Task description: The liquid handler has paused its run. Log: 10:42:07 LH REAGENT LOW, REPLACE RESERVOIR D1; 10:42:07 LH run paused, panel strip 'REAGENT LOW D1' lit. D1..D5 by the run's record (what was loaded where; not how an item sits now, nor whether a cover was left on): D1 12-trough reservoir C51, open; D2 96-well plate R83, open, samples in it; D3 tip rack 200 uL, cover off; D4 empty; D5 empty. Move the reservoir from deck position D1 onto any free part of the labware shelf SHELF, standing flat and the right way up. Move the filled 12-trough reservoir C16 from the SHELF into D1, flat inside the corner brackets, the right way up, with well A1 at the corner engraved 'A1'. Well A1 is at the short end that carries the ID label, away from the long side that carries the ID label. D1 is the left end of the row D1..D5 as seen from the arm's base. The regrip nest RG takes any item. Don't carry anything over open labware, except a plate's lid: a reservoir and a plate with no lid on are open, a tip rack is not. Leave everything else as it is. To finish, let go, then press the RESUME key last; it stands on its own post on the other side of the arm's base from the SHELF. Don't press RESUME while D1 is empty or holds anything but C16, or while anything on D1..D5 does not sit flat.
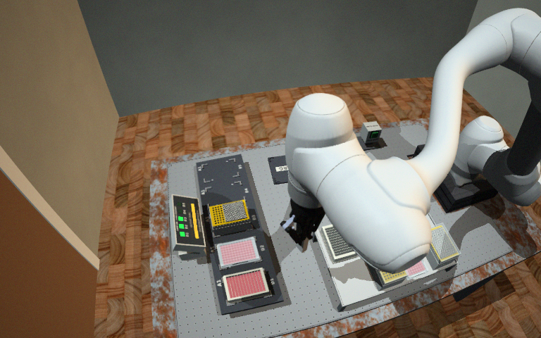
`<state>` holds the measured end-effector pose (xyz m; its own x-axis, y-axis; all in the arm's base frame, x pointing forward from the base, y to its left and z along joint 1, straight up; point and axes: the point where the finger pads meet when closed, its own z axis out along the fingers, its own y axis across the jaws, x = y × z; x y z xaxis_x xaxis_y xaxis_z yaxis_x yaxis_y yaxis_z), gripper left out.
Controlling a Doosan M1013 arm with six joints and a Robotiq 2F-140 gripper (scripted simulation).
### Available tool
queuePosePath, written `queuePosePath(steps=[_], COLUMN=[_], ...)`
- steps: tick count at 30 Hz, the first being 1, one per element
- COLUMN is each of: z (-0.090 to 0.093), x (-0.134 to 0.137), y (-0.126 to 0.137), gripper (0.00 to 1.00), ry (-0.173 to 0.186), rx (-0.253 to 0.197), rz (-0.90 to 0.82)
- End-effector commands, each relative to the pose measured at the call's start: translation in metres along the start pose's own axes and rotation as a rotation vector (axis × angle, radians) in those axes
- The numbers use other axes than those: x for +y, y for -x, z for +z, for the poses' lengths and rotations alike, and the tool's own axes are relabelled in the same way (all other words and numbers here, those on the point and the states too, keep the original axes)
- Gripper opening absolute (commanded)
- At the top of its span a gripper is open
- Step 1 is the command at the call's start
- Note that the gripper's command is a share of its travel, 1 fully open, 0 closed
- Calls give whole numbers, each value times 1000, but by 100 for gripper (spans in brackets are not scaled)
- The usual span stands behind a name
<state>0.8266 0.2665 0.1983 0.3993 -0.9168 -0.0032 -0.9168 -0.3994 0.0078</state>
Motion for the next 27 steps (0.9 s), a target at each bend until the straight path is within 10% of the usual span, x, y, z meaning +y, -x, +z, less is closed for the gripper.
queuePosePath(steps=[1, 27], z=[-1, -1], x=[0, 9], y=[0, -23], gripper=[0, 0], ry=[-1, -1], rx=[0, 0], rz=[71, 403])
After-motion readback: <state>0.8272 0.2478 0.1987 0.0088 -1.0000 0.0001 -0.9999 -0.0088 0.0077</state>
